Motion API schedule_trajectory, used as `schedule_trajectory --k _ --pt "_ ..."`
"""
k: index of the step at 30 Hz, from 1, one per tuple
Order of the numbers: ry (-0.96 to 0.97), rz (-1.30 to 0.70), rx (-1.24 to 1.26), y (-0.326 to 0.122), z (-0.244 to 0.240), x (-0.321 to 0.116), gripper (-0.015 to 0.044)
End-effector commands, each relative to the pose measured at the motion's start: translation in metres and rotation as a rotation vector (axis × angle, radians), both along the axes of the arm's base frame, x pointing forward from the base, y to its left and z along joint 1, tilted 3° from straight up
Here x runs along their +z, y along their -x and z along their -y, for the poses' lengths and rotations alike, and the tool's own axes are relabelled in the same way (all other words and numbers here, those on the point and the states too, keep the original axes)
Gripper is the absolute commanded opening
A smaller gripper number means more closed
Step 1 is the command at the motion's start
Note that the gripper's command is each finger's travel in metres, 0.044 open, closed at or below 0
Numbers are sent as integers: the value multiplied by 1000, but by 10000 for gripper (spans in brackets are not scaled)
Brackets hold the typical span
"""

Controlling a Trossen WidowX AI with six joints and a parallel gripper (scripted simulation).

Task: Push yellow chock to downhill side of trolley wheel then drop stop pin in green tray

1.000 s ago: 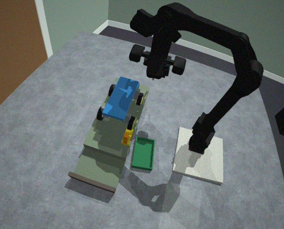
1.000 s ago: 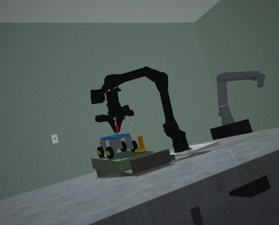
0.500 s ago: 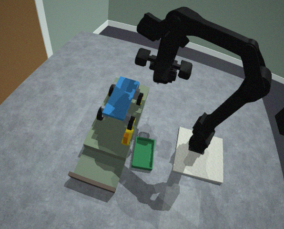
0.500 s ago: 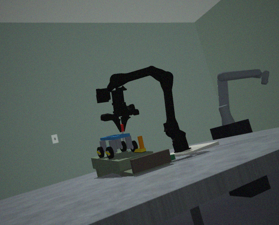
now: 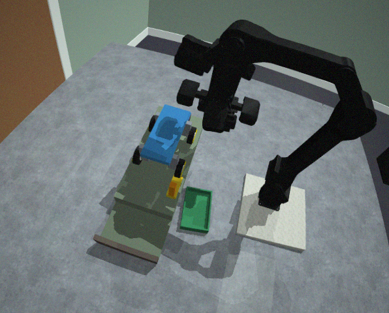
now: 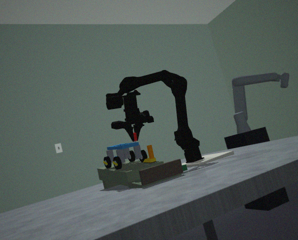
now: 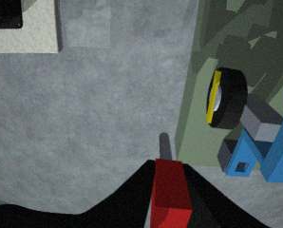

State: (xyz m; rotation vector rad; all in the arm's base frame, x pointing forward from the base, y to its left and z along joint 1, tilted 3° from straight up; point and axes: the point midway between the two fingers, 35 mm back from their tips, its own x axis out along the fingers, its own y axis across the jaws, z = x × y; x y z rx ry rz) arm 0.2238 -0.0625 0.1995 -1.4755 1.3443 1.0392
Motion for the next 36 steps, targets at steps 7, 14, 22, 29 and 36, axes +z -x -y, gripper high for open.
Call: schedule_trajectory --k 7,14,22,29,36 --pt "2 0 -3 2 -34 -5 0" --pt "0 0 -3 2 -59 -9 0" --pt "-2 0 -3 4 -86 -12 0" --pt "-4 0 -3 6 -111 -16 0" --pt "-6 -1 -3 8 -138 -20 0"
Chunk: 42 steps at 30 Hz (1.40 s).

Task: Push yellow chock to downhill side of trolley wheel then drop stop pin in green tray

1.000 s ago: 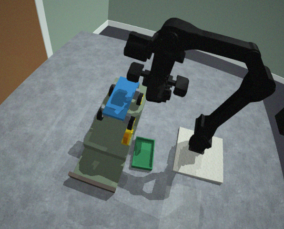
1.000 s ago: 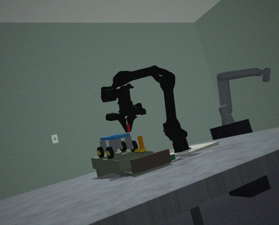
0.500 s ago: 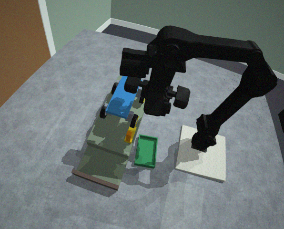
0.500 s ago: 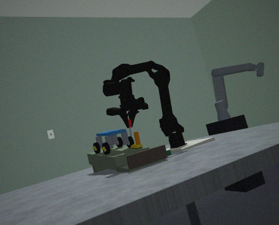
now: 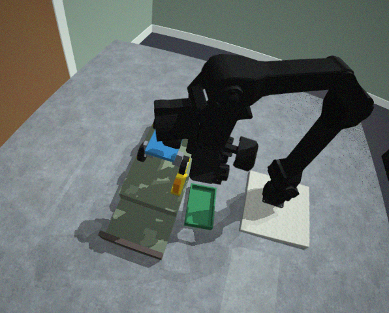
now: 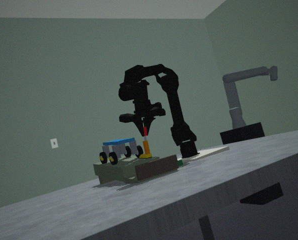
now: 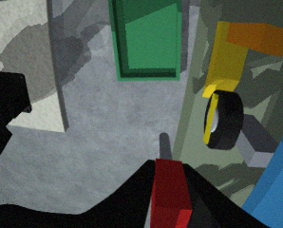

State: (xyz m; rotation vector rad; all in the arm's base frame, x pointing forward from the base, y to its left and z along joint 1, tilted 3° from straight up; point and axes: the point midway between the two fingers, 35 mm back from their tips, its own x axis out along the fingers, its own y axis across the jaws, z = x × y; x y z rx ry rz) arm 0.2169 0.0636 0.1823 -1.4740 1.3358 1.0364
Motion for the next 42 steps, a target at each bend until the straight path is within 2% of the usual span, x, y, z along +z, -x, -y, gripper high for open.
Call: schedule_trajectory --k 1,11,17,42 --pt "-1 -7 -3 2 -16 -3 0" --pt "-4 -8 -3 6 -53 -10 0" --pt "-7 -12 17 6 -53 -10 0" --pt "-56 -115 775 8 -49 -10 0"
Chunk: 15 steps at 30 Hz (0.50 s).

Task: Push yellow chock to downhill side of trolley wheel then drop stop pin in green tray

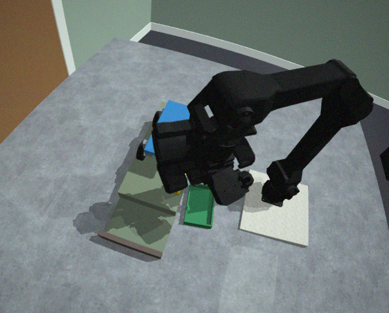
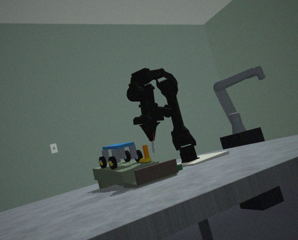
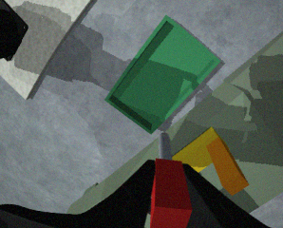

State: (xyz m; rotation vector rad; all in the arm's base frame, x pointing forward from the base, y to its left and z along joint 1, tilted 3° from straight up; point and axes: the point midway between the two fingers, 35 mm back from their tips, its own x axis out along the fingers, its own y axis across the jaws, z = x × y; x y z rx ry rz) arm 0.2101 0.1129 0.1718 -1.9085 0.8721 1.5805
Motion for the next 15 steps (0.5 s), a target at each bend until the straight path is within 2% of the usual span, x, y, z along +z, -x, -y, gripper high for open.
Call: schedule_trajectory --k 1,15 --pt "-13 -5 125 1 1 1 0" --pt "-40 -82 545 0 3 1 0"
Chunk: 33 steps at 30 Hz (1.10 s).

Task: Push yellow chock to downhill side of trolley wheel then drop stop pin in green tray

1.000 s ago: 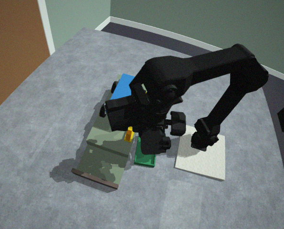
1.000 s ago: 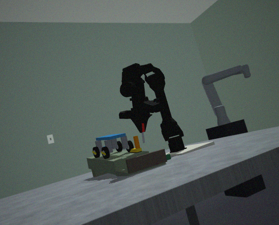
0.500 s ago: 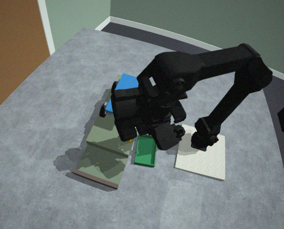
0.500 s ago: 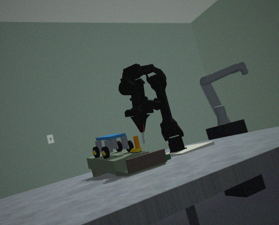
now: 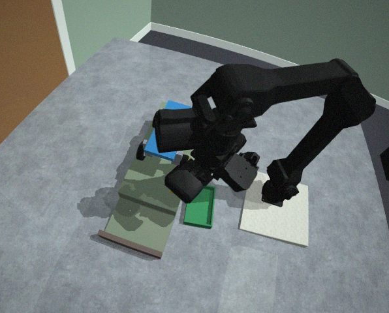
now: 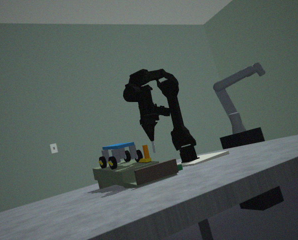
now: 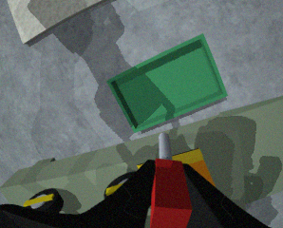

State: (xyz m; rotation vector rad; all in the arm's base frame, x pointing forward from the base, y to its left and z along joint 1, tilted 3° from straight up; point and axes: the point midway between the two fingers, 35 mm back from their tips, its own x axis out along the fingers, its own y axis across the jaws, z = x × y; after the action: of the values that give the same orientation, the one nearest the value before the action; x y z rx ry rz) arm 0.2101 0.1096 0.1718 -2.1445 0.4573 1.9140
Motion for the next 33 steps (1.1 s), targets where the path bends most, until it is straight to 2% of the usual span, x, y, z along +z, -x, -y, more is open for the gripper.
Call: schedule_trajectory --k 1,16,33 --pt "-15 -15 122 0 0 1 0" --pt "-57 -50 558 -2 3 2 0" --pt "-57 -54 570 19 3 -20 0"
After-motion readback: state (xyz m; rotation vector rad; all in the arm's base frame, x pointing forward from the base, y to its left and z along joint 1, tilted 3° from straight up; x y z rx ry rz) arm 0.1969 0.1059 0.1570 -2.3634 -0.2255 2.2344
